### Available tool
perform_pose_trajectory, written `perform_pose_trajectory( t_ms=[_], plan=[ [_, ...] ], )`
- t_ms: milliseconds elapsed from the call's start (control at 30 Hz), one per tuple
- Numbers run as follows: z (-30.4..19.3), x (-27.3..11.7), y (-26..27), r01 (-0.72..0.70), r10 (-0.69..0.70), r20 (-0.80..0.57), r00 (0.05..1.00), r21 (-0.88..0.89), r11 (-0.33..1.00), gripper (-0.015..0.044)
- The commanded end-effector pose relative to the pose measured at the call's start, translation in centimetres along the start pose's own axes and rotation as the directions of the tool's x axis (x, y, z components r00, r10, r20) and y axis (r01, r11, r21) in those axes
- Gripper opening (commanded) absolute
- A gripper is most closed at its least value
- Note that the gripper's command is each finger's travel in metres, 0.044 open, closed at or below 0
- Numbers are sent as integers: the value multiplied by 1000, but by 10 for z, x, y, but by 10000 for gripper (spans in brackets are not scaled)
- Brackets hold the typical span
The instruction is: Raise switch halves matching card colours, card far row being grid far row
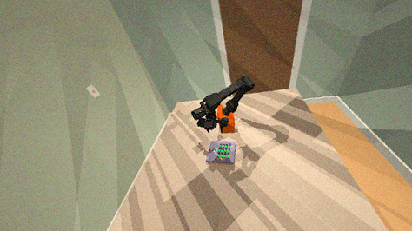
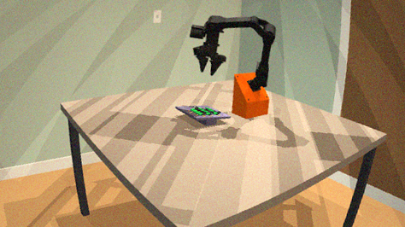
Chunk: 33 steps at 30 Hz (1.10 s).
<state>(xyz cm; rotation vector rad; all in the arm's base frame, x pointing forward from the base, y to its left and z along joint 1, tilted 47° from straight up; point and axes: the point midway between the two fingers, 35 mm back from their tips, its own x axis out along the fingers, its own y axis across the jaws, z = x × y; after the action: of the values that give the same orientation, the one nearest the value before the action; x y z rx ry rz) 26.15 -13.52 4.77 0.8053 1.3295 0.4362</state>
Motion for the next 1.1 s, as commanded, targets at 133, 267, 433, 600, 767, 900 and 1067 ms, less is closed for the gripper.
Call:
perform_pose_trajectory(
  t_ms=[133,267,433,600,767,900,1067],
  plan=[
    [20,51,20,10,-10,-13,1000,-14,1000,269],
    [29,99,45,-3,2,-29,1000,-32,999,164],
    [30,104,47,-4,3,-29,1000,-32,999,32],
    [27,137,47,-6,6,-4,1000,-32,999,0],
    [27,146,48,-6,6,-4,1000,-32,999,0],
    [27,148,48,-7,6,-4,1000,-32,999,0],
    [27,155,48,-7,7,-4,1000,-32,999,0]
  ],
)
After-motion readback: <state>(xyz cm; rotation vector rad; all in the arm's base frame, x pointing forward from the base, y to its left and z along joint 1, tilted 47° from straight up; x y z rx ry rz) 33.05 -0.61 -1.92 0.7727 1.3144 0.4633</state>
